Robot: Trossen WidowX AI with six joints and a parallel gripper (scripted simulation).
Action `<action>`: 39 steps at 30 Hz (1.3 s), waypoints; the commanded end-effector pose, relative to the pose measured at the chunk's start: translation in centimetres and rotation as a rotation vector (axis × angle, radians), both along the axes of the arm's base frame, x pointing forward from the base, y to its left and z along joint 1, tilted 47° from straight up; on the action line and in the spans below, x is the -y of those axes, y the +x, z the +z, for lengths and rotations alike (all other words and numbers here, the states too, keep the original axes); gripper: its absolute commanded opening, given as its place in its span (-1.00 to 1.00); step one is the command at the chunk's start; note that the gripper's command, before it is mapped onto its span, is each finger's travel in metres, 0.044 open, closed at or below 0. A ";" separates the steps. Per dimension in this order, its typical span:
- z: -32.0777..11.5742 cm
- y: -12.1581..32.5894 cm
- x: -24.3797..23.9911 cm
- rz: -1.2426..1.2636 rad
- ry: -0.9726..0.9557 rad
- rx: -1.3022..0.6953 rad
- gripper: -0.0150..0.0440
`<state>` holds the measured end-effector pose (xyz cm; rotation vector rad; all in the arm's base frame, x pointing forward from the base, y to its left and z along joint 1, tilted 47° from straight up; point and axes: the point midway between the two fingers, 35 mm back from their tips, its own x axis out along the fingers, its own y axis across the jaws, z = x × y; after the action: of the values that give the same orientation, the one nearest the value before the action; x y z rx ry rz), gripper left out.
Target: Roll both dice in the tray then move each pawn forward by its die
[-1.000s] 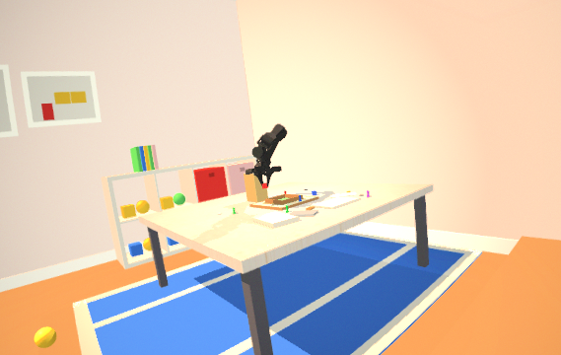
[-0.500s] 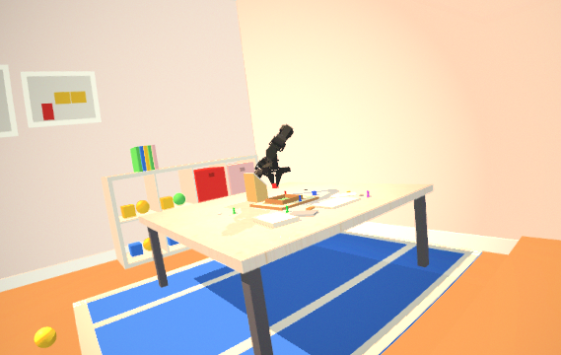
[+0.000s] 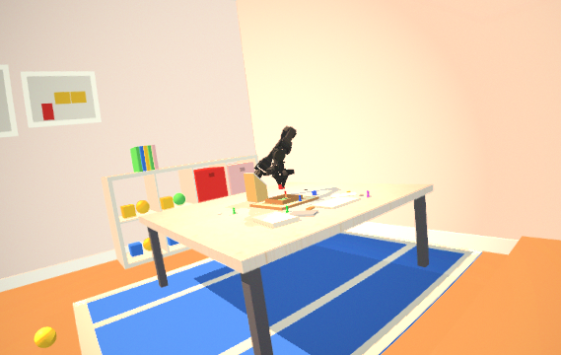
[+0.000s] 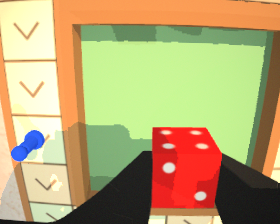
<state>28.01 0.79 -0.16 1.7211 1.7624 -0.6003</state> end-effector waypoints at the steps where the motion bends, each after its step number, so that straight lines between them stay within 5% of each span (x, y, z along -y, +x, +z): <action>1: 0.4 -0.7 -0.8 -0.037 0.010 -0.034 -0.49; 7: 0.2 -0.9 -1.0 -0.024 -0.037 -0.050 -0.49; 31: -1.1 -1.7 -1.5 -0.075 -0.797 -0.020 -0.49; 39: 1.0 -1.1 -1.2 -0.094 -0.835 0.001 -0.49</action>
<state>26.31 2.49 -0.87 1.1963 1.1963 -1.1633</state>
